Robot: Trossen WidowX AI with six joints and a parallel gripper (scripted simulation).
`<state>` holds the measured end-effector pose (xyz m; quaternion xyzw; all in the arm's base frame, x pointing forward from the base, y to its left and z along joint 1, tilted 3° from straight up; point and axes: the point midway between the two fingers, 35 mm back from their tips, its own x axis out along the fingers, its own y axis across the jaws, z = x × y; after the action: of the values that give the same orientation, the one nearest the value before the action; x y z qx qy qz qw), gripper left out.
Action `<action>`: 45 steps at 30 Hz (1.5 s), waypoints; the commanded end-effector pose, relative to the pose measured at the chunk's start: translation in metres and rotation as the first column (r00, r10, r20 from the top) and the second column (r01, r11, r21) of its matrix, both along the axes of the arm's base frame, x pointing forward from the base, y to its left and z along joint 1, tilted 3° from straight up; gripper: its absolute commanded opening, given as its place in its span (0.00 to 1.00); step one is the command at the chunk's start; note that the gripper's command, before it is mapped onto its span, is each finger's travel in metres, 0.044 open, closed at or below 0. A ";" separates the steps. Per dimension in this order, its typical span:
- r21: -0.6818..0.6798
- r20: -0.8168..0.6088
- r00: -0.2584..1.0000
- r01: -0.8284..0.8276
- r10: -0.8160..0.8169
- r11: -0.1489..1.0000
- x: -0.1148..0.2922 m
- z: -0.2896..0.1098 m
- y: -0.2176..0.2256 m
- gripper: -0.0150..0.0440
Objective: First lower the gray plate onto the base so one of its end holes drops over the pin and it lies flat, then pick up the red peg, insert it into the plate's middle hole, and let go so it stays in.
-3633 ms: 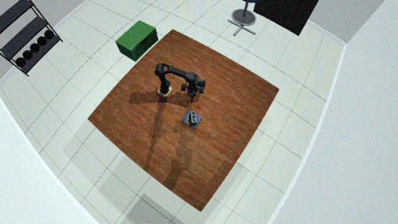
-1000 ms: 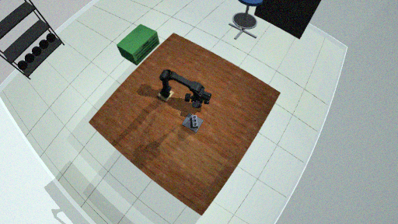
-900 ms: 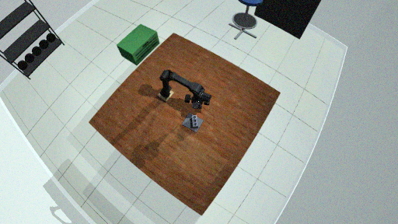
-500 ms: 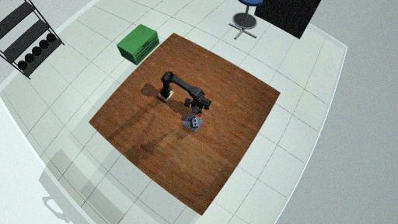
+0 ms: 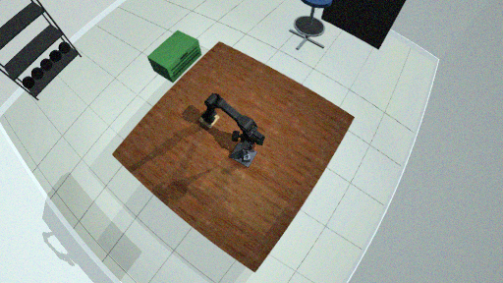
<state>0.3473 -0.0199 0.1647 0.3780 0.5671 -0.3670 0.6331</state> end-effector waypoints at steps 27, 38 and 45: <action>-0.006 -0.009 1.000 -0.001 0.000 1.000 0.013 -0.001 -0.038 0.25; -0.007 -0.007 1.000 0.003 -0.003 1.000 0.013 -0.001 -0.038 0.25; -0.007 -0.008 1.000 0.003 -0.003 1.000 0.013 -0.002 -0.038 0.25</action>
<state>0.3600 -0.0584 0.1640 0.3756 0.5674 -0.3716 0.6316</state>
